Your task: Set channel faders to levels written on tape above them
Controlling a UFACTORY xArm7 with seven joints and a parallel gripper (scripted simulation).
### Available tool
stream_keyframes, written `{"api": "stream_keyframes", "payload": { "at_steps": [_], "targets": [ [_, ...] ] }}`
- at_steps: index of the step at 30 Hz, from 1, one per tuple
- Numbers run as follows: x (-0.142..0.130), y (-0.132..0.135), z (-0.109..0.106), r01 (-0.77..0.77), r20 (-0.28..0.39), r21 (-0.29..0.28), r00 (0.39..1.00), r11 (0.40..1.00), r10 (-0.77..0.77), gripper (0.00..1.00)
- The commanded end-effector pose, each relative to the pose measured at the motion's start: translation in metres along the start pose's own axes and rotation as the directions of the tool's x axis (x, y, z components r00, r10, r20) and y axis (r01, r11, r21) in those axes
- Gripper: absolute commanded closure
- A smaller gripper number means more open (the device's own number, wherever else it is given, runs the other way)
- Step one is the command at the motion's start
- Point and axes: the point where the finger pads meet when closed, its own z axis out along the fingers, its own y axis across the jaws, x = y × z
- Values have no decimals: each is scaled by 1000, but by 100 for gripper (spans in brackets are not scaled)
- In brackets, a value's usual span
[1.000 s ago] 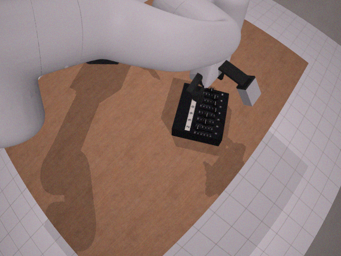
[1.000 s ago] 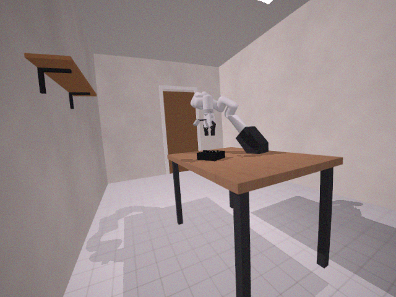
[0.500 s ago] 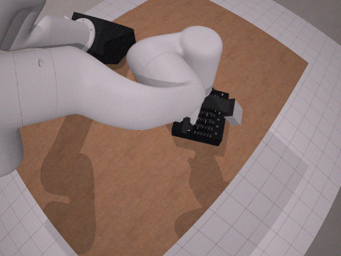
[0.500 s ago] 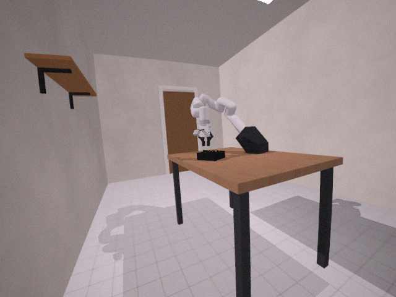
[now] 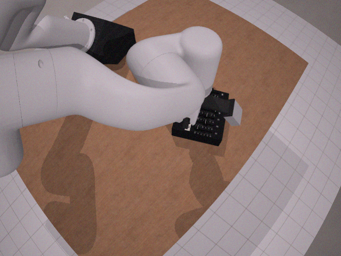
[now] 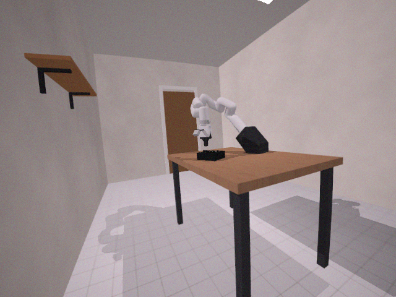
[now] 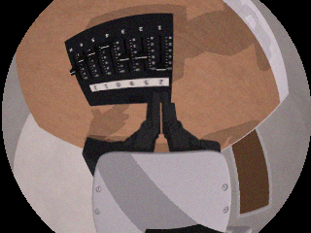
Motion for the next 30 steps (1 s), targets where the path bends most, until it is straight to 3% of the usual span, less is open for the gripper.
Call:
{"api": "stream_keyframes", "payload": {
  "at_steps": [1, 30],
  "targets": [
    [1, 0, -2, 0, -4, 0, 1000, 1000, 0, 100],
    [2, 0, 1, 0, -5, 0, 1000, 1000, 0, 100]
  ]
}}
